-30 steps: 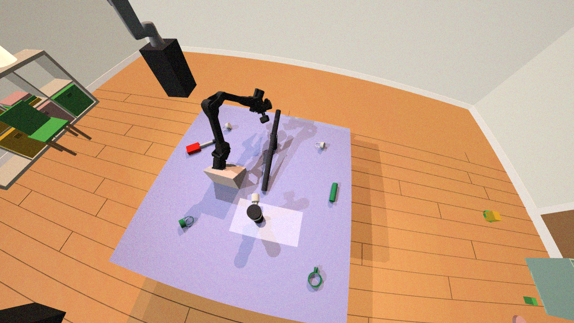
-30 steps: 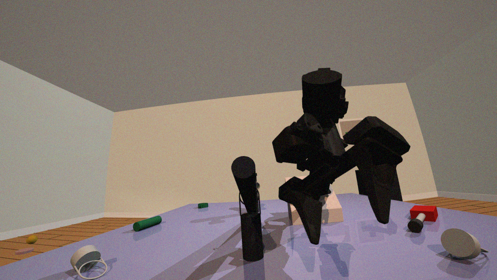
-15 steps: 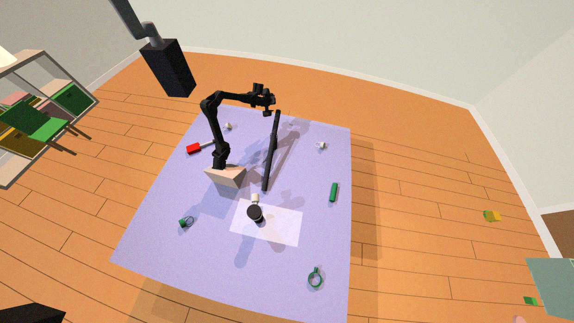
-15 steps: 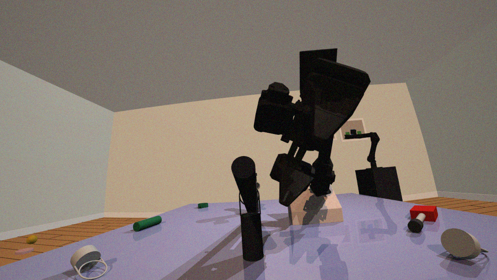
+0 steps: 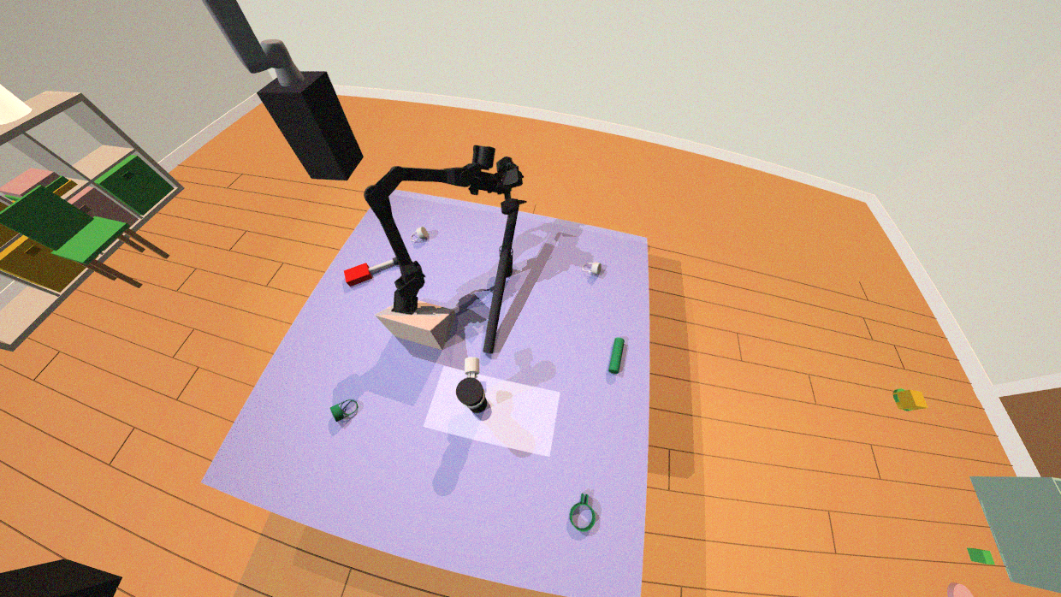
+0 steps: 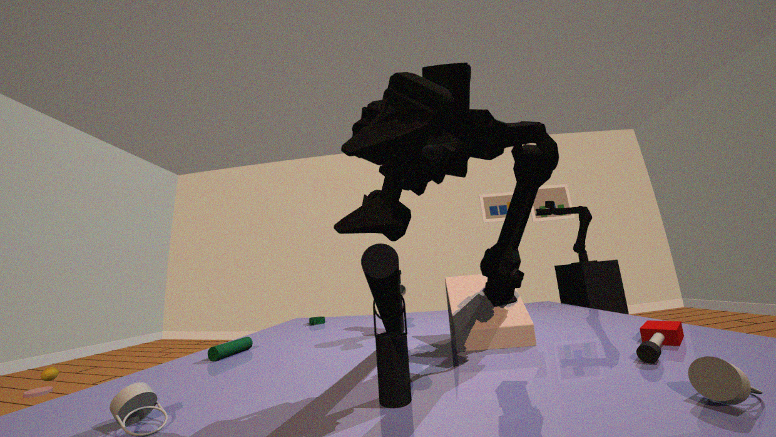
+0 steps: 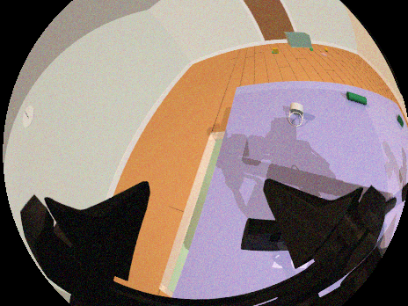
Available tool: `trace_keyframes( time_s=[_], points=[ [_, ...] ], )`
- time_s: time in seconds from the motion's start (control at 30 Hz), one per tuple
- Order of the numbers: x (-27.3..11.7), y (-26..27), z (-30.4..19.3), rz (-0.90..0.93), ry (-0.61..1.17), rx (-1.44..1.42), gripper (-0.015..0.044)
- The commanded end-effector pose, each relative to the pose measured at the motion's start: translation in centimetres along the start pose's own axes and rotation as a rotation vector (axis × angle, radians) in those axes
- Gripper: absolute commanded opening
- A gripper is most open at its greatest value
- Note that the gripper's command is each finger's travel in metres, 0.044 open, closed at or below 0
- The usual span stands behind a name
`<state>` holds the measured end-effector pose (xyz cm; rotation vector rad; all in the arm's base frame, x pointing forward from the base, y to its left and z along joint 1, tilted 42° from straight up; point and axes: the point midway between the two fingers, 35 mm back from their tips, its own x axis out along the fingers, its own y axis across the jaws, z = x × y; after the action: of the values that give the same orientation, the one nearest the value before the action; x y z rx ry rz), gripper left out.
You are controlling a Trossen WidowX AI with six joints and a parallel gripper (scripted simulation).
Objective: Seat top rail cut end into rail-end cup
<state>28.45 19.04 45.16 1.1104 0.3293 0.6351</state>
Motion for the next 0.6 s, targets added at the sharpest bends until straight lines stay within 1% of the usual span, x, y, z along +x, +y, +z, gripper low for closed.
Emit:
trace_keyframes(
  time_s=[0.0, 0.13, 0.3, 0.47, 0.57],
  points=[
    [0.6, -6.9, 2.3, -0.203, 0.022, -0.157, 0.044],
    [-0.2, -13.2, 4.3, -0.376, 0.082, -0.272, 0.044],
    [-2.8, -19.8, 6.2, -0.535, 0.184, -0.358, 0.044],
    [-6.4, -25.3, 7.5, -0.641, 0.293, -0.39, 0.044],
    [-9.9, -28.8, 8.3, -0.699, 0.339, -0.329, 0.044]
  ],
)
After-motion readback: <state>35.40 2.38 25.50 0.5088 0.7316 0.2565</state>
